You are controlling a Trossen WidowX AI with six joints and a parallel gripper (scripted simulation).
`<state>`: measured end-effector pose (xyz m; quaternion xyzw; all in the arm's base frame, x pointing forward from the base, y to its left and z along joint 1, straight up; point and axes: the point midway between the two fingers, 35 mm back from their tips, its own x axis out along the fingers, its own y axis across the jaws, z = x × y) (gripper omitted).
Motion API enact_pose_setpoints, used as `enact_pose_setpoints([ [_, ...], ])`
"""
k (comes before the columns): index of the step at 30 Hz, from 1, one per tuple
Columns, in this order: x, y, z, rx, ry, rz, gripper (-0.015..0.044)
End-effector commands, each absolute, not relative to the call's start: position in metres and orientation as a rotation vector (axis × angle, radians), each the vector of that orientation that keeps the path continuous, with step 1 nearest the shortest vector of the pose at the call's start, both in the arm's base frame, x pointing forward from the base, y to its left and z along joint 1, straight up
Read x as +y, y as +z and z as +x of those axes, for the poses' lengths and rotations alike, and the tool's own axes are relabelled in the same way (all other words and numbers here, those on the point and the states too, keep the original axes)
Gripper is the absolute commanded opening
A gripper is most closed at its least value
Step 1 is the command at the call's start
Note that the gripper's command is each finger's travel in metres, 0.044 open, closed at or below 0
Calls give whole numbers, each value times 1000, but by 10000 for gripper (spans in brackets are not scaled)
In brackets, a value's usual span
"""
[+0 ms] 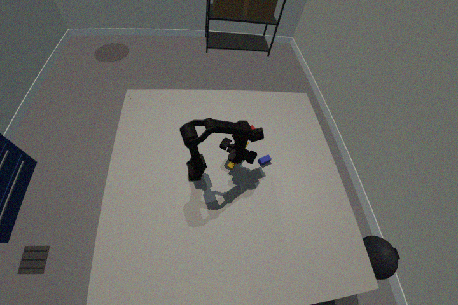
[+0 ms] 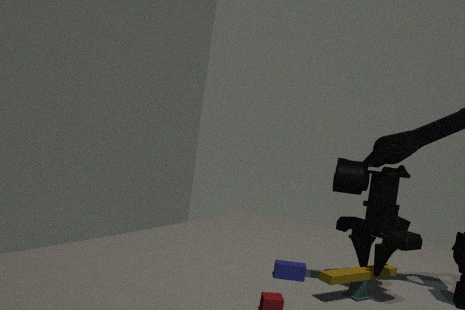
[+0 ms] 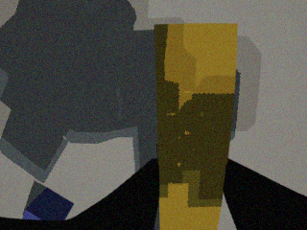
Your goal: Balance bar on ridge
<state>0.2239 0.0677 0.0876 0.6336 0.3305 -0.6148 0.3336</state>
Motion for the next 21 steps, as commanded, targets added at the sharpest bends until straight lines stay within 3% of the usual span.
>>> enact_pose_setpoints([
  [1,68,88,224,863,-1605,1654,0],
  [4,68,88,224,863,-1605,1654,0],
  [11,68,88,224,863,-1605,1654,167],
  [21,68,88,224,863,-1605,1654,167],
])
